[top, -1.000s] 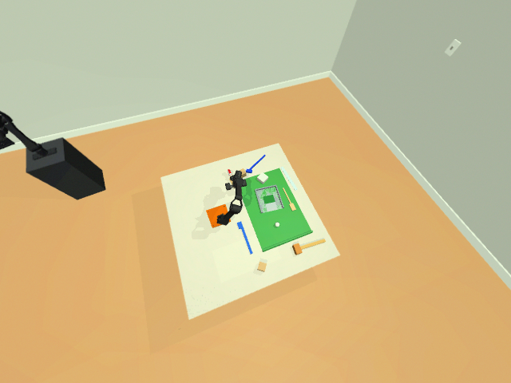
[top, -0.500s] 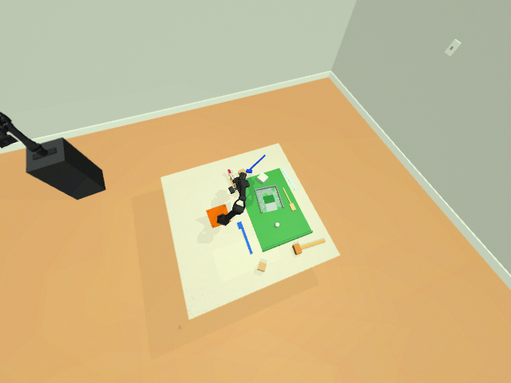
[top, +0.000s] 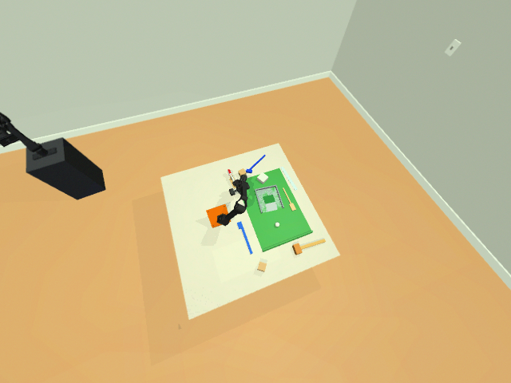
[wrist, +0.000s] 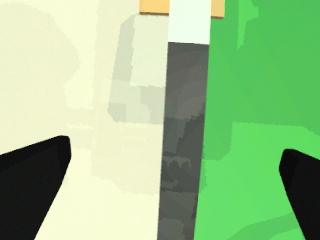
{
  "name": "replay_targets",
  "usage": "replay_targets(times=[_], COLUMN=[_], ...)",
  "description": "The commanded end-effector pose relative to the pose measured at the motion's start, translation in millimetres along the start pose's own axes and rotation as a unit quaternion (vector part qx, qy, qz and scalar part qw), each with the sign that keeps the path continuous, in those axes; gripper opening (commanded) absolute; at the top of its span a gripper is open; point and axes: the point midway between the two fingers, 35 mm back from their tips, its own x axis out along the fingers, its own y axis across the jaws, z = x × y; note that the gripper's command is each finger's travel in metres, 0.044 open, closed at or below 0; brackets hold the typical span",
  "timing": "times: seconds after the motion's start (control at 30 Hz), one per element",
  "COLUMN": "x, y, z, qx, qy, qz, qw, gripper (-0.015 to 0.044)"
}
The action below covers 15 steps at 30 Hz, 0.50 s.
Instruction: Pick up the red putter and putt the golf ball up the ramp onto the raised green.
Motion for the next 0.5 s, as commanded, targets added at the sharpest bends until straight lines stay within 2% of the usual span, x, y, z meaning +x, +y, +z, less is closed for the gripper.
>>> replay_targets(times=[0.0, 0.47], x=[3.7, 23.4], y=[-0.2, -0.4], z=[-0.9, -6.4], qx=[-0.003, -0.003], qy=[0.002, 0.002], qz=[-0.003, -0.003], qw=[1.000, 1.000], gripper=[0.0440, 0.0440])
